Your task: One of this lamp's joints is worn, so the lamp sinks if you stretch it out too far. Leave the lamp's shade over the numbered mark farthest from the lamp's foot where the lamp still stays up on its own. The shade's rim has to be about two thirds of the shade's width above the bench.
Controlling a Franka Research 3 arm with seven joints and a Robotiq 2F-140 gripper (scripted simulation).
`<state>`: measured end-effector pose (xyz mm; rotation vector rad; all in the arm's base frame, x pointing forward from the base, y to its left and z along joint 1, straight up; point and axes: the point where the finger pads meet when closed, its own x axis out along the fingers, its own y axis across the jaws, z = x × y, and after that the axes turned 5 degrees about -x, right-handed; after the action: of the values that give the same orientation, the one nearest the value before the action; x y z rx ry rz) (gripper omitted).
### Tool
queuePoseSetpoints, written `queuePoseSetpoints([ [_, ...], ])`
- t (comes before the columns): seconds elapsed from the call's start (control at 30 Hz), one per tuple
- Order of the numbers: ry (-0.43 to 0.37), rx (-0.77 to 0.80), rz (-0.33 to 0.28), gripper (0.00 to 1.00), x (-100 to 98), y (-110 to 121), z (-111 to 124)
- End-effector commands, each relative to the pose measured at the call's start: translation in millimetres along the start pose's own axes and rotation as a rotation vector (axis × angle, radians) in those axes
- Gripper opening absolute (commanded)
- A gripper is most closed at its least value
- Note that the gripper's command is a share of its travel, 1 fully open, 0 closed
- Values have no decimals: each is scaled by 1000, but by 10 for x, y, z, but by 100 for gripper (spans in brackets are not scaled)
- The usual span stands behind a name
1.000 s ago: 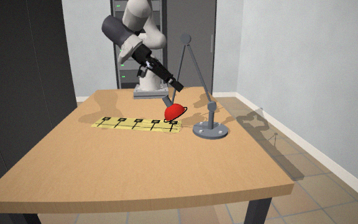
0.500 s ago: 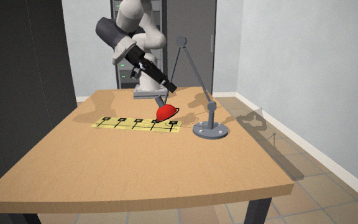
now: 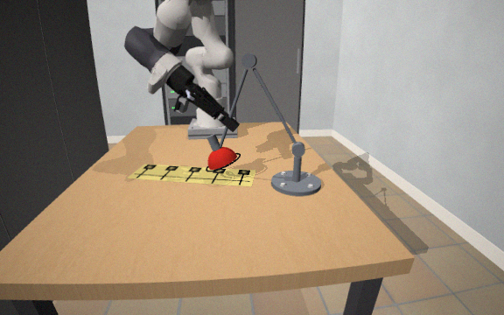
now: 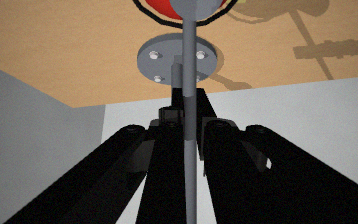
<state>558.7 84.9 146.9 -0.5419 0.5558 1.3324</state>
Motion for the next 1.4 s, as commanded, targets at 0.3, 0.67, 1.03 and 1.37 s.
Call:
queuePoseSetpoints([
  [0.3,7,-11,-13,10,-145,-73,-82],
  [0.67,7,-11,-13,10,-143,-78,-81],
  [1.03,7,-11,-13,10,-120,-76,-69],
  [1.37,7,-11,-13,10,-119,-75,-69],
])
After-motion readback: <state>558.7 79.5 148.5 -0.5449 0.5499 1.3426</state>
